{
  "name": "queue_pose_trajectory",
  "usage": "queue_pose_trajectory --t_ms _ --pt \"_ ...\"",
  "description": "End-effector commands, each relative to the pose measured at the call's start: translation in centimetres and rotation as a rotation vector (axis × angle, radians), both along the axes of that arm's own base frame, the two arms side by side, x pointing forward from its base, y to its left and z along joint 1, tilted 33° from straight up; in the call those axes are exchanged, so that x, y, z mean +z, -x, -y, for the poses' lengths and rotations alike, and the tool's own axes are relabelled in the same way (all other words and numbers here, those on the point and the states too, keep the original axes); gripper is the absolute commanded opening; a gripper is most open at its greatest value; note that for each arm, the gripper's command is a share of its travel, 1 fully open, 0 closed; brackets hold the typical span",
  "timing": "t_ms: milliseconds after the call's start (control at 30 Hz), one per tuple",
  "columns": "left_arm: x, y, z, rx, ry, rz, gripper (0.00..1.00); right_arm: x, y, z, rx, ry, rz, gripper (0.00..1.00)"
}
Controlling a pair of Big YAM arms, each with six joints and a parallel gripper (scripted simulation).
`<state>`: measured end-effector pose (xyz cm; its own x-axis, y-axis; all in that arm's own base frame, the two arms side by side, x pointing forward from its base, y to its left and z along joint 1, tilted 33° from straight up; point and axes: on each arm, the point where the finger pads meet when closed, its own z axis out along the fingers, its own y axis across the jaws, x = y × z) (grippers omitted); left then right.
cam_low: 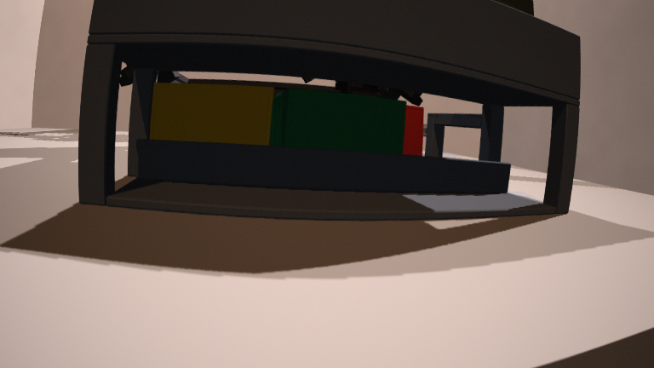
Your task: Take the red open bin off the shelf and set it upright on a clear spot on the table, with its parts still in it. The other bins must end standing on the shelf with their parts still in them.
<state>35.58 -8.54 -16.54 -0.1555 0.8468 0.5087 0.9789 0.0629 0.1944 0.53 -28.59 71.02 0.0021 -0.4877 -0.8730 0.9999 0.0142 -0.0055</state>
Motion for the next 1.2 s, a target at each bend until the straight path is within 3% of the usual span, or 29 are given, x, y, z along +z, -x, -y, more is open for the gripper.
queue_pose_trajectory --t_ms 0,700,1167 --pt "1.7 -0.7 2.3 -0.021 0.019 0.035 0.9 1.1 0.5 -1.6 -0.01 0.048 0.006 1.0" --pt "5.8 -0.9 5.2 -0.02 0.032 0.052 0.9 1.1 0.5 -1.6 -0.01 0.048 0.006 1.0" --pt "6.7 -0.5 5.7 -0.02 0.03 0.049 0.9 1.1 0.5 -1.6 -0.01 0.048 0.006 1.0"
